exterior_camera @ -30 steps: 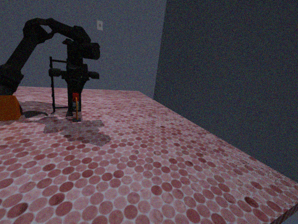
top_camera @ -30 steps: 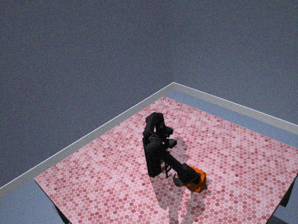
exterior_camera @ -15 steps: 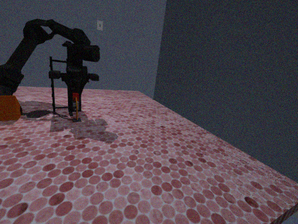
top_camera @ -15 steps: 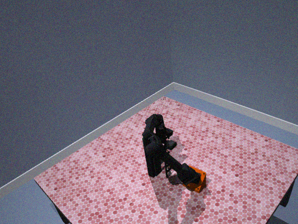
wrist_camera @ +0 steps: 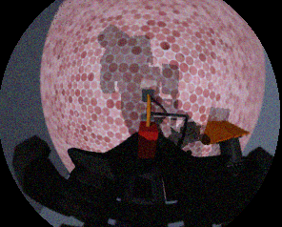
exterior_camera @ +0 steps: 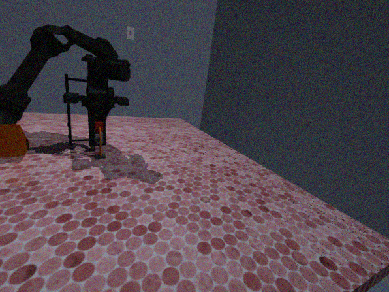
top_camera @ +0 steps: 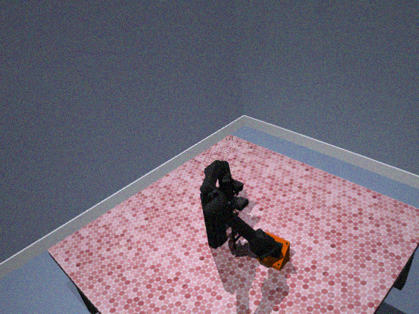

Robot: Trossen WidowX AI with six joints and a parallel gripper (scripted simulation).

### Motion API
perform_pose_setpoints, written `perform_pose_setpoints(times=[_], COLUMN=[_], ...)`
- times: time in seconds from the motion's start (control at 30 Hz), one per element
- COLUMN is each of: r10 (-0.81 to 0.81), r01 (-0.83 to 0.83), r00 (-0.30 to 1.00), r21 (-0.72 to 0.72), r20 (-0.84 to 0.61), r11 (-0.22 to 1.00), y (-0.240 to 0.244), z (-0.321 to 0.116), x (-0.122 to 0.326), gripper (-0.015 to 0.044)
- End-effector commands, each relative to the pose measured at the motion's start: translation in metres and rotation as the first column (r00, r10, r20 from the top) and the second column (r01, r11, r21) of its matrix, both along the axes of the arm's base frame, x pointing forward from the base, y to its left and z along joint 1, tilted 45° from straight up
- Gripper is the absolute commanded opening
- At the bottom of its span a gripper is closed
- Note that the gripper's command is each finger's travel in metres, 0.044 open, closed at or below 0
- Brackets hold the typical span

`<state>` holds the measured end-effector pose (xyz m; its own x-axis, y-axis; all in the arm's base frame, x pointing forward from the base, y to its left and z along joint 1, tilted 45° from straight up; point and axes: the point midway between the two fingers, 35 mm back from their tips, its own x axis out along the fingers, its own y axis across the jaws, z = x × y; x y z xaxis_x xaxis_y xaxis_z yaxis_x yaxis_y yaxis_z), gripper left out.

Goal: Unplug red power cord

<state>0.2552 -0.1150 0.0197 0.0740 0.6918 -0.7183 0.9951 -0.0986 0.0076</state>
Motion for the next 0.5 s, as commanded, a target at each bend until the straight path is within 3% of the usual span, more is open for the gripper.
perform_pose_setpoints(times=[0.0, 0.47], r10=[-0.001, -0.002], r01=[0.001, 0.002], r00=[1.0, 1.0], r21=[0.0, -0.001], r20=[0.004, 0.003], r11=[1.0, 1.0], y=[0.0, -0.015], z=[0.0, -0.013], x=[0.001, 0.001], gripper=[0.0, 0.0])
